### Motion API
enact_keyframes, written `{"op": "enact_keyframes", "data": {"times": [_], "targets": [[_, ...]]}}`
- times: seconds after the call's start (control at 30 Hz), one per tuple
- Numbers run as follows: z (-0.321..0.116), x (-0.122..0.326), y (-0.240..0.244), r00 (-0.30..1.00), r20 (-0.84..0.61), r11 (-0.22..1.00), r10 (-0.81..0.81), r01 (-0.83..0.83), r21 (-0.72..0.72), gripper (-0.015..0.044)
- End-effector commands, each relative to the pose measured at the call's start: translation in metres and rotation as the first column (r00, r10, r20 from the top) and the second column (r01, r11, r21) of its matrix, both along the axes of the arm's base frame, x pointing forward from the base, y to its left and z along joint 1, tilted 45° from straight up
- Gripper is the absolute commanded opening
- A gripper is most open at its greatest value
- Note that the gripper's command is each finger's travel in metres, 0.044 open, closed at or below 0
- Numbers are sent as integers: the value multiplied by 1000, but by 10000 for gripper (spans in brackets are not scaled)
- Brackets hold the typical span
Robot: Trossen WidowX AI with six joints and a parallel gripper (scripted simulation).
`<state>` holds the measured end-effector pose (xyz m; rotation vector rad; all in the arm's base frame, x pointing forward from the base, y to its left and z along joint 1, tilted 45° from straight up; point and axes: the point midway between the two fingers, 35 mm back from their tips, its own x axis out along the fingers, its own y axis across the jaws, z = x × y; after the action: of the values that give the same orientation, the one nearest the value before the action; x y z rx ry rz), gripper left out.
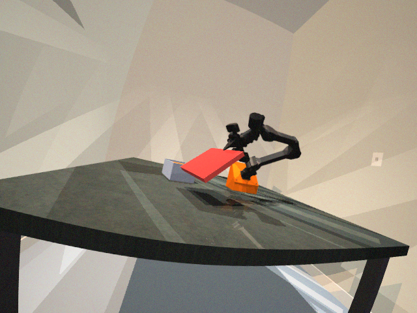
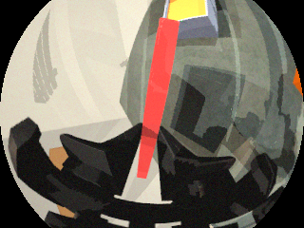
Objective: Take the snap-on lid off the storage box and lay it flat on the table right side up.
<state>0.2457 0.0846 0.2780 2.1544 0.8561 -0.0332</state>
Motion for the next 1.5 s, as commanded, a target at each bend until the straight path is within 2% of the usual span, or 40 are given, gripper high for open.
{"op": "enact_keyframes", "data": {"times": [0.0, 1.47], "targets": [[-1, 0, 1, 1000, 10, 1000, -10, 10, 0, 0], [-24, 1, 26, 1000, 13, 1000, -10, 10, 3, 0]]}}
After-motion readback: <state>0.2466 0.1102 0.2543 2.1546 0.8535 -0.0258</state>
